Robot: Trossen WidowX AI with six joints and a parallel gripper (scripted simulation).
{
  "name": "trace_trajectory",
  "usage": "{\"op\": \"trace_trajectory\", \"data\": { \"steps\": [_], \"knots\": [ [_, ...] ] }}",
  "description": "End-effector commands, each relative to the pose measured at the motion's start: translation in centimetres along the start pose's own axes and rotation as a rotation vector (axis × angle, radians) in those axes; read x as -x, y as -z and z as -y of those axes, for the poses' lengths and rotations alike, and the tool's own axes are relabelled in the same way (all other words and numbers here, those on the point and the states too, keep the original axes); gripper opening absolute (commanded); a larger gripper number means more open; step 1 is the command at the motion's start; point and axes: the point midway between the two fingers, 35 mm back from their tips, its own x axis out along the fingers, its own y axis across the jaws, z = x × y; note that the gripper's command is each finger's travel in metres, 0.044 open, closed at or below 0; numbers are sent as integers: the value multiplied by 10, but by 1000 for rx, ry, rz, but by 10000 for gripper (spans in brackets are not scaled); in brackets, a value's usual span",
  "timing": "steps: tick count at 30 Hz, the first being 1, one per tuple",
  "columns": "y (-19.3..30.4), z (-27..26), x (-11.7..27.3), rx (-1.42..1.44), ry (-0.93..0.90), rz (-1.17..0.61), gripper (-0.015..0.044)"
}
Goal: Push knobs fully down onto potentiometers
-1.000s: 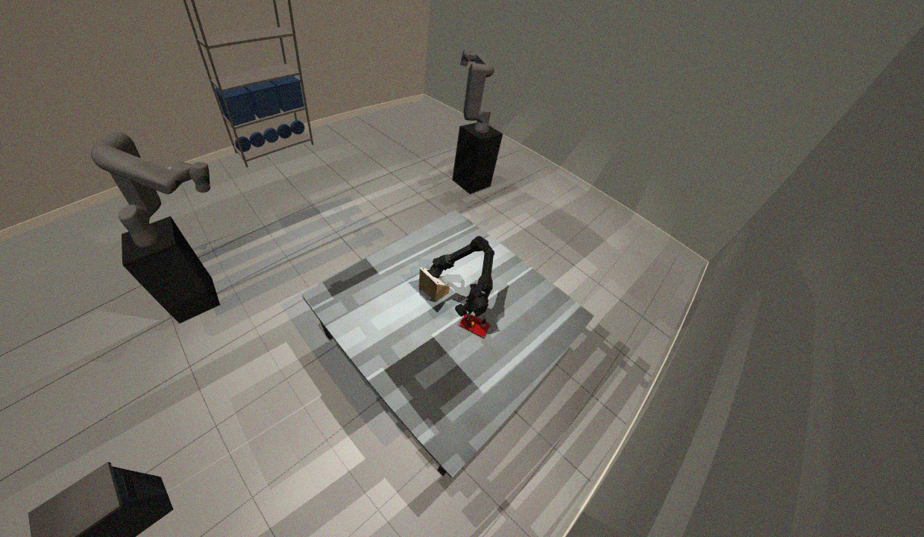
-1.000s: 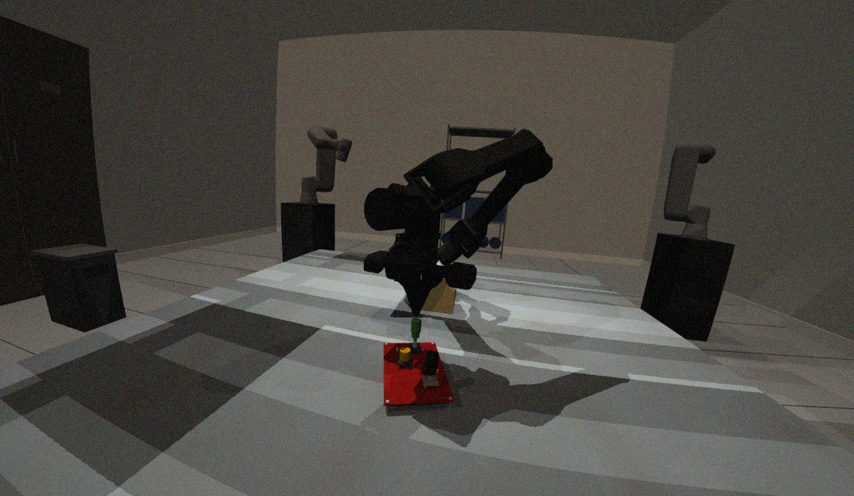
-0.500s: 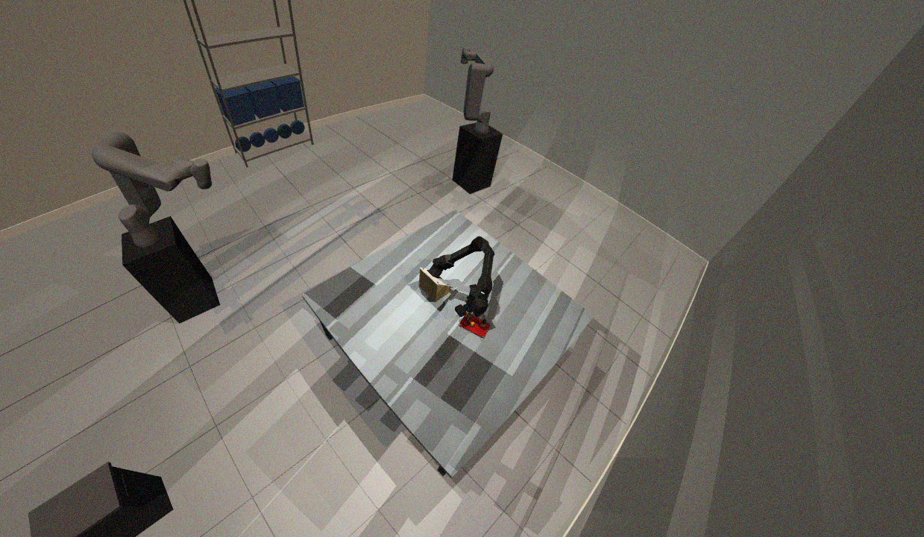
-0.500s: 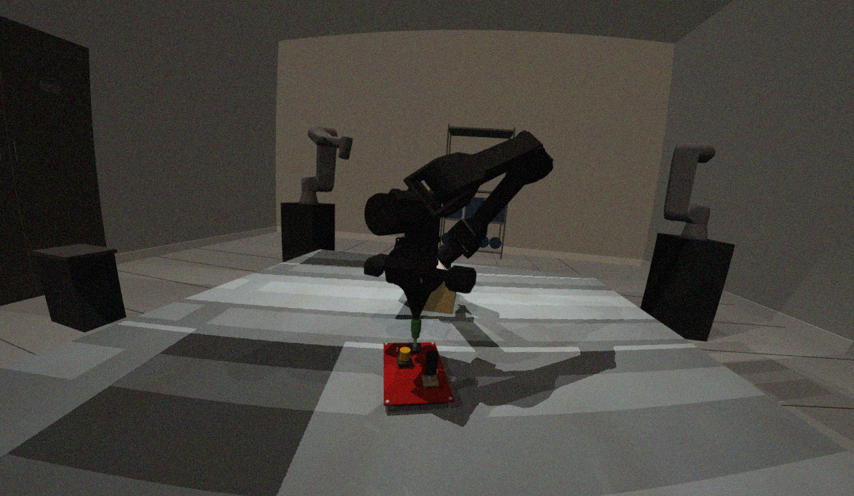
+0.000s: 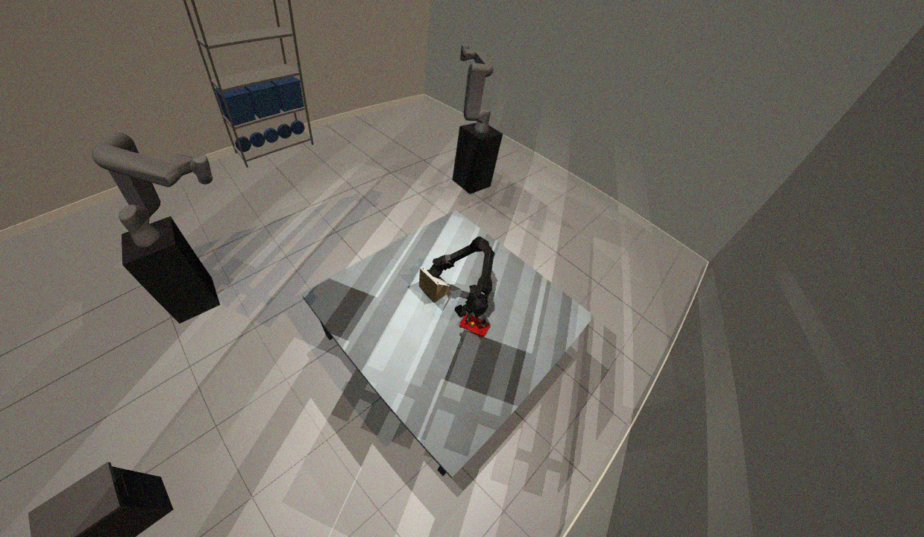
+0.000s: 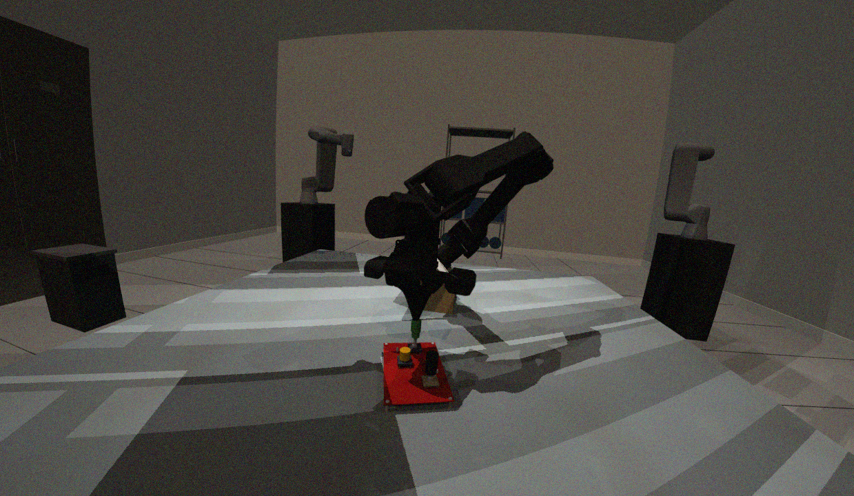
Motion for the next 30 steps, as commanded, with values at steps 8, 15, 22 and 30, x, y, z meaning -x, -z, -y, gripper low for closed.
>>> {"op": "trace_trajectory", "data": {
  "steps": [8,15,22,30],
  "knots": [
    [0,-1,-1,-6,-5,0,0],
    [0,-1,-1,-6,-5,0,0],
    [0,-1,-2,-6,-5,0,0],
    [0,-1,-7,-6,-6,0,0]
  ]
}}
